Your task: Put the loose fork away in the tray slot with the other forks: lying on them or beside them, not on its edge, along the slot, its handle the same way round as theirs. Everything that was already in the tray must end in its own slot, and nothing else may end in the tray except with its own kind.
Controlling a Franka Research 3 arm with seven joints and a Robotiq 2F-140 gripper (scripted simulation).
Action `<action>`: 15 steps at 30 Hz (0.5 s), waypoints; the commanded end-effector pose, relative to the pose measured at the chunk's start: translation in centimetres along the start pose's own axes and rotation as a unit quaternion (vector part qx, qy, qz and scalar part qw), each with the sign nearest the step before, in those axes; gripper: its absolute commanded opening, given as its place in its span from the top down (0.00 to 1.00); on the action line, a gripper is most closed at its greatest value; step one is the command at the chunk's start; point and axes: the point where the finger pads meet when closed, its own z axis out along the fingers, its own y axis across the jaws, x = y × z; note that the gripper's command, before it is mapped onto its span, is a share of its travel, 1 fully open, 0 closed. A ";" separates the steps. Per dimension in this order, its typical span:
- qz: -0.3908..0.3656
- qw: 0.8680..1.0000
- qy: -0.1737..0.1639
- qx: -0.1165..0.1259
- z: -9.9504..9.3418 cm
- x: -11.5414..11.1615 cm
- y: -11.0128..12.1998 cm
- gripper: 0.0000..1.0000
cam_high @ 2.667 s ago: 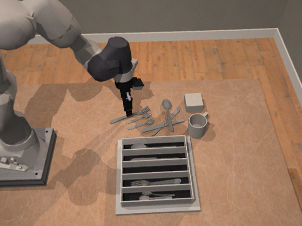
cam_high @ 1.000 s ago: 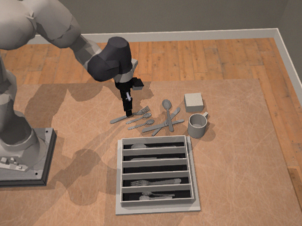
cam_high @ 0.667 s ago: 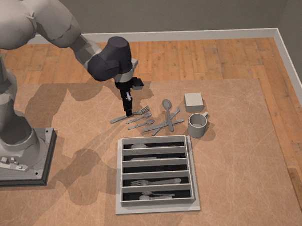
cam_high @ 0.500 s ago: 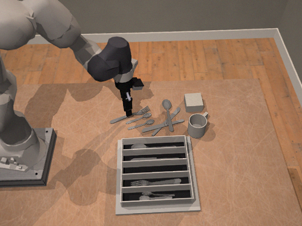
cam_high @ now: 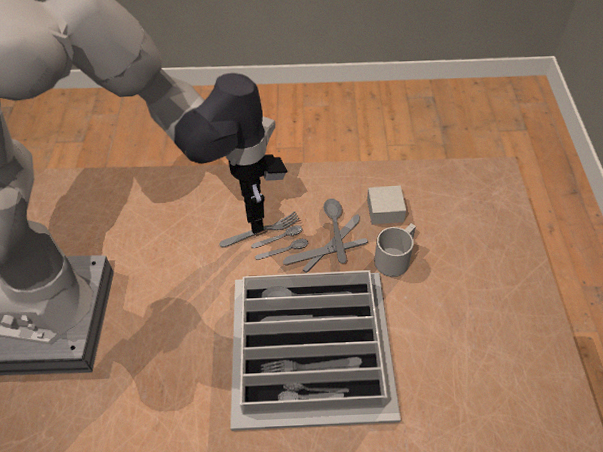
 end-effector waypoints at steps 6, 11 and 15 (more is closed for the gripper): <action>0.002 1.000 0.001 0.000 0.1 0.0 0.0 0.74; 0.002 1.000 0.001 0.000 0.4 0.0 0.0 0.74; 0.002 1.000 0.001 0.000 0.7 0.0 0.0 0.74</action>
